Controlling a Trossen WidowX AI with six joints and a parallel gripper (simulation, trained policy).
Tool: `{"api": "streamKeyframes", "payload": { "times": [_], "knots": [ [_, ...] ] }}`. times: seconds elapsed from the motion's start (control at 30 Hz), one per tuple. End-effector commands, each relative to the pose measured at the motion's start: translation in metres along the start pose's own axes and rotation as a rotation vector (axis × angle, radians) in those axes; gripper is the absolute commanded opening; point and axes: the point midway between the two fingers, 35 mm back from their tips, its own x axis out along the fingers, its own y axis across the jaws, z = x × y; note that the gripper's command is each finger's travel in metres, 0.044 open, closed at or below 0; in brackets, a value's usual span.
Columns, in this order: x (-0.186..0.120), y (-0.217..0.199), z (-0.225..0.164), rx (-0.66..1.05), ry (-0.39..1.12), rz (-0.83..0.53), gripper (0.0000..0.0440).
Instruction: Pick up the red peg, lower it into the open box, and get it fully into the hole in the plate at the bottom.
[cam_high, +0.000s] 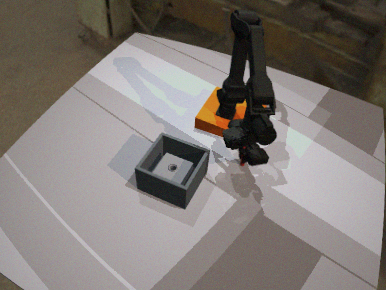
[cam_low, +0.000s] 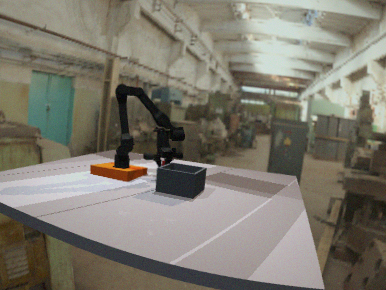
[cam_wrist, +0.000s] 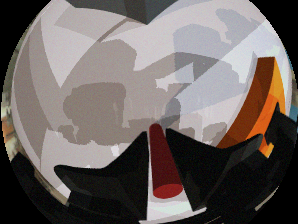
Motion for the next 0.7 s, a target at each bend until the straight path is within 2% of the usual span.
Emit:
{"api": "streamKeyframes", "payload": {
  "times": [0.0, 0.13, 0.67],
  "knots": [
    [-0.005, 0.007, 0.004, -0.012, -0.002, 0.012, 0.0003],
    [-0.012, 0.01, 0.007, -0.021, -0.005, 0.02, 0.0],
    [-0.068, 0.03, 0.06, -0.09, -0.203, 0.055, 0.0]
  ]
}}
